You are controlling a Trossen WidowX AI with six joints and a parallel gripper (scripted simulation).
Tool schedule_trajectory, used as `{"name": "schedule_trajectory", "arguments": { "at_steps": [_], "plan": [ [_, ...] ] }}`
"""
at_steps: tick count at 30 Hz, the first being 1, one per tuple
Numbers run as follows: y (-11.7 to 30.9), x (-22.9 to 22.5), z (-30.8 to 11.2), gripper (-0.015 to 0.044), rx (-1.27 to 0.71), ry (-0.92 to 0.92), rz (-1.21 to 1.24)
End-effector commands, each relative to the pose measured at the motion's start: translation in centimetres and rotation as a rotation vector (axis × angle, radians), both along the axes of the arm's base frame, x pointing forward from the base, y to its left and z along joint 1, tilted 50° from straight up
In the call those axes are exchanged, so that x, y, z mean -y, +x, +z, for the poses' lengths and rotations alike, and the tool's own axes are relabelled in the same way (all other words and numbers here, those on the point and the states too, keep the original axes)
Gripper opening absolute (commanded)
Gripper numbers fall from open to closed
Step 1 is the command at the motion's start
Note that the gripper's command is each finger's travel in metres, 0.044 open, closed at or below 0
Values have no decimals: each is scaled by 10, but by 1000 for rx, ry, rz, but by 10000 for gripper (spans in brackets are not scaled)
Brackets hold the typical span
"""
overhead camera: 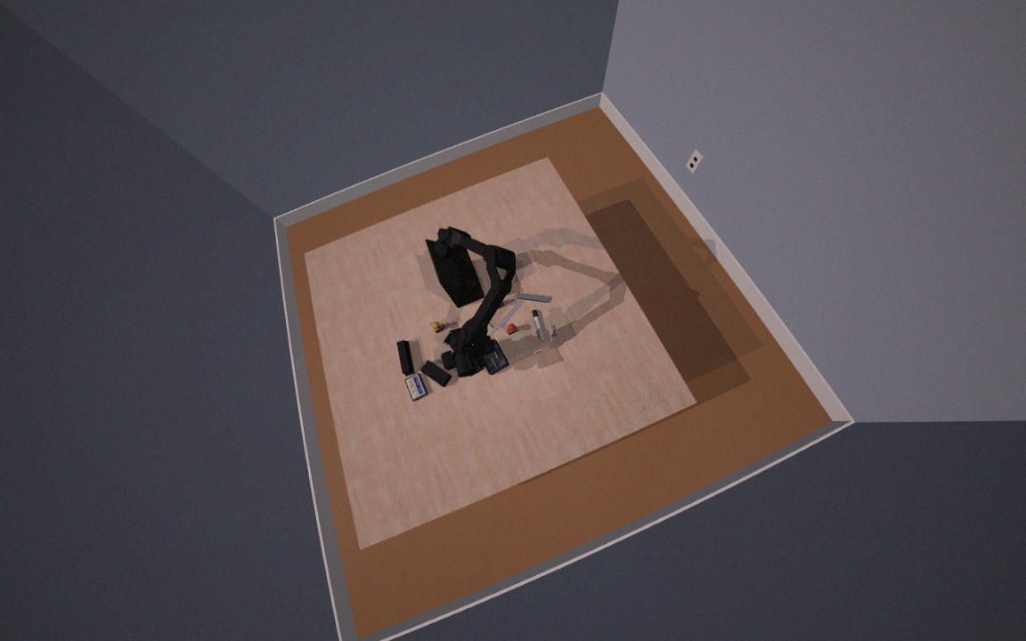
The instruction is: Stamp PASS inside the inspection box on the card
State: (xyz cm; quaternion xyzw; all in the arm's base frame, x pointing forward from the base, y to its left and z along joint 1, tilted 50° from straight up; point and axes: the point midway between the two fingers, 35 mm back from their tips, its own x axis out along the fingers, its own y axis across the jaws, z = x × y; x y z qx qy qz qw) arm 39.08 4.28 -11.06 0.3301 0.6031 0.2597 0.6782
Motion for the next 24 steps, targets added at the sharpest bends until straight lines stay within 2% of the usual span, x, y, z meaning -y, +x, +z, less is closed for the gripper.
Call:
{"name": "schedule_trajectory", "arguments": {
  "at_steps": [1,14,18,24],
  "plan": [
    [-1,-1,-1,194,-5,1,3],
    [-1,-1,-1,107,-5,1,3],
    [-1,-1,0,2,-5,-1,3],
    [-1,1,2,0,-4,-5,2]
  ]
}}
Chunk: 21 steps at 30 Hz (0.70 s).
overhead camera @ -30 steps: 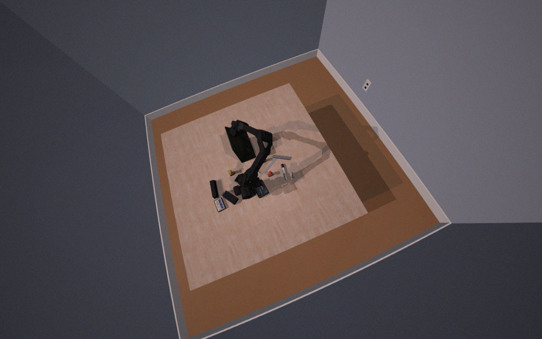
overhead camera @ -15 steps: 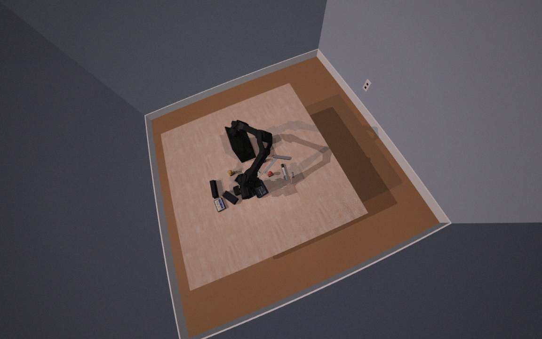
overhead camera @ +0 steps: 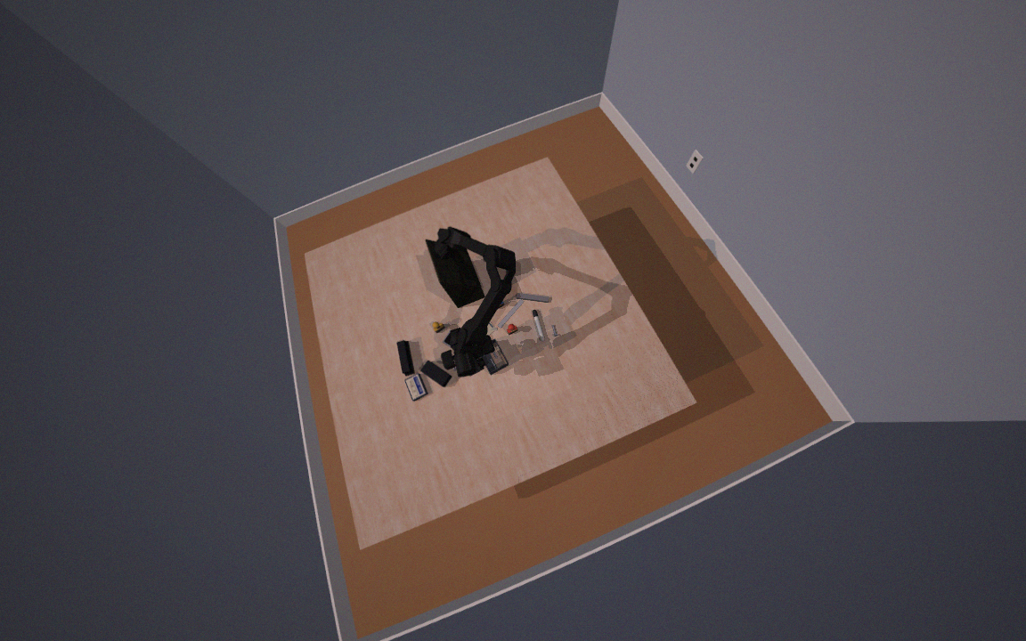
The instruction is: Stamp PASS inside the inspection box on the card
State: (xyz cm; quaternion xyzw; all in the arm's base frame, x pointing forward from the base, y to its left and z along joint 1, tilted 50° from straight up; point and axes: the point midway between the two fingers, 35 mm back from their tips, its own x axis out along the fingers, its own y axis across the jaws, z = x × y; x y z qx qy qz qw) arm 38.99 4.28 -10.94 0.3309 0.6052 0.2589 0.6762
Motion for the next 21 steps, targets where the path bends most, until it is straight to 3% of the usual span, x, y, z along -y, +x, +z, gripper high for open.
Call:
{"name": "schedule_trajectory", "arguments": {
  "at_steps": [1,21],
  "plan": [
    [0,2,1,0,2,-6,1],
    [0,9,8,0,4,-20,-2]
  ]
}}
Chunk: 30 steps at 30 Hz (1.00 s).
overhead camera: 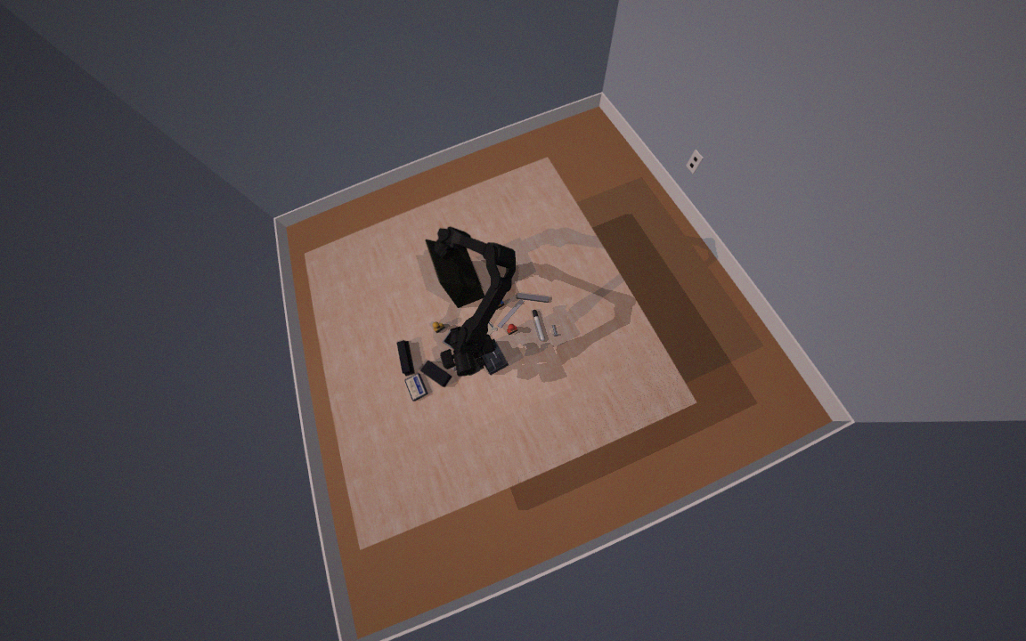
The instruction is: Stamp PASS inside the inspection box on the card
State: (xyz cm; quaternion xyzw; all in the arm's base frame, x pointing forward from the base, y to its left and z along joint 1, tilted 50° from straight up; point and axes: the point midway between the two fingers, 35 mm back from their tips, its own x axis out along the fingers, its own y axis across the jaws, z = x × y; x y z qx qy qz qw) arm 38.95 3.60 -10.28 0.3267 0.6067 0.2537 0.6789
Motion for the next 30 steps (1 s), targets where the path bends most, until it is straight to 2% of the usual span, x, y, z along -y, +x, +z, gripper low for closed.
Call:
{"name": "schedule_trajectory", "arguments": {
  "at_steps": [1,30],
  "plan": [
    [1,2,2,0,4,-7,0],
    [0,12,12,0,6,-27,-3]
  ]
}}
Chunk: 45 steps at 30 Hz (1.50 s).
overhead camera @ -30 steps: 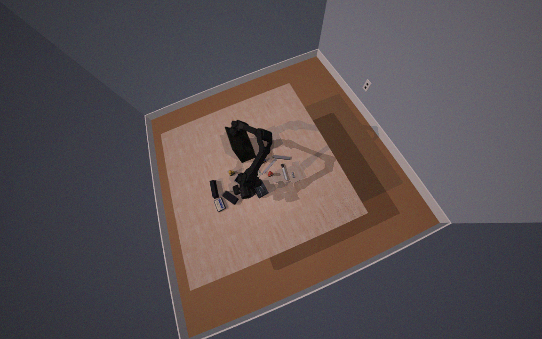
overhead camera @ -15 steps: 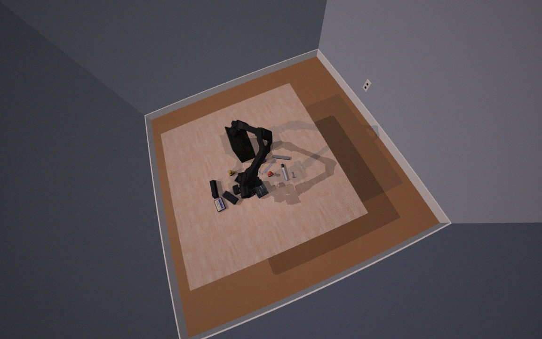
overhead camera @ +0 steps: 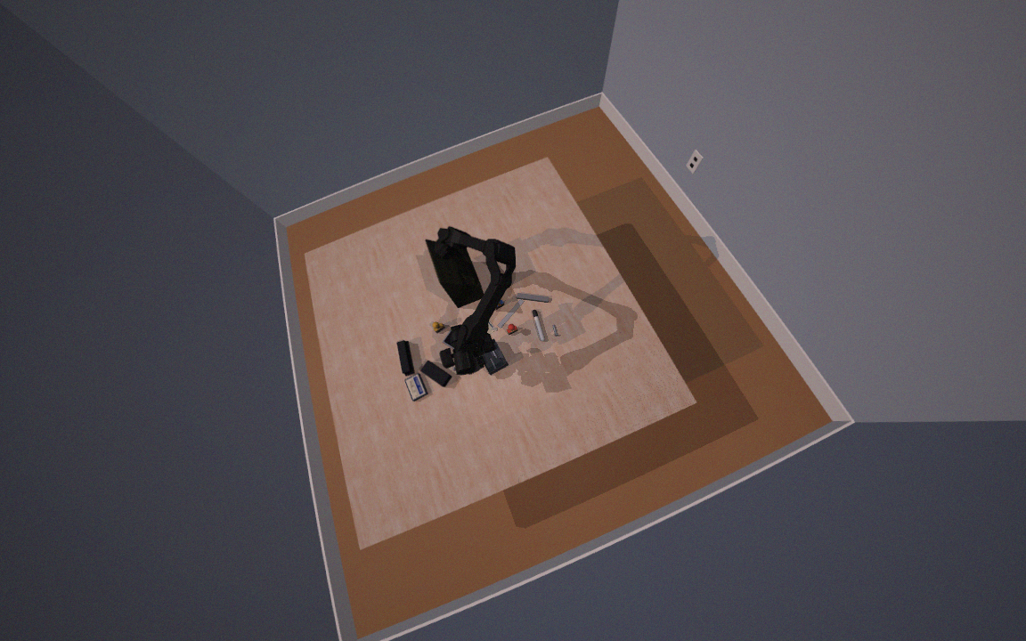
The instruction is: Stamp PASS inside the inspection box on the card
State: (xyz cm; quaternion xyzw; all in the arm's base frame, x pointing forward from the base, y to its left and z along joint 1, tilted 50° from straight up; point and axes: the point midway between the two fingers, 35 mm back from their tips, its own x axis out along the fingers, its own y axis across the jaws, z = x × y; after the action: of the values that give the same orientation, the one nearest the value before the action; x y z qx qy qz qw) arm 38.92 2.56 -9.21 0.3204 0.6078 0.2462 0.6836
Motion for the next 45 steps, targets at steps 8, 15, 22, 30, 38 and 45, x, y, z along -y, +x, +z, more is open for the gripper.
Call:
{"name": "schedule_trajectory", "arguments": {
  "at_steps": [8,15,22,30,38,45],
  "plan": [
    [0,5,5,0,4,-12,0],
    [0,7,7,0,5,-17,-1],
    [0,9,10,0,5,-21,-2],
    [-1,12,13,0,5,-27,-3],
    [-1,15,15,0,6,-33,-4],
    [-2,17,18,0,6,-37,-4]
  ]
}}
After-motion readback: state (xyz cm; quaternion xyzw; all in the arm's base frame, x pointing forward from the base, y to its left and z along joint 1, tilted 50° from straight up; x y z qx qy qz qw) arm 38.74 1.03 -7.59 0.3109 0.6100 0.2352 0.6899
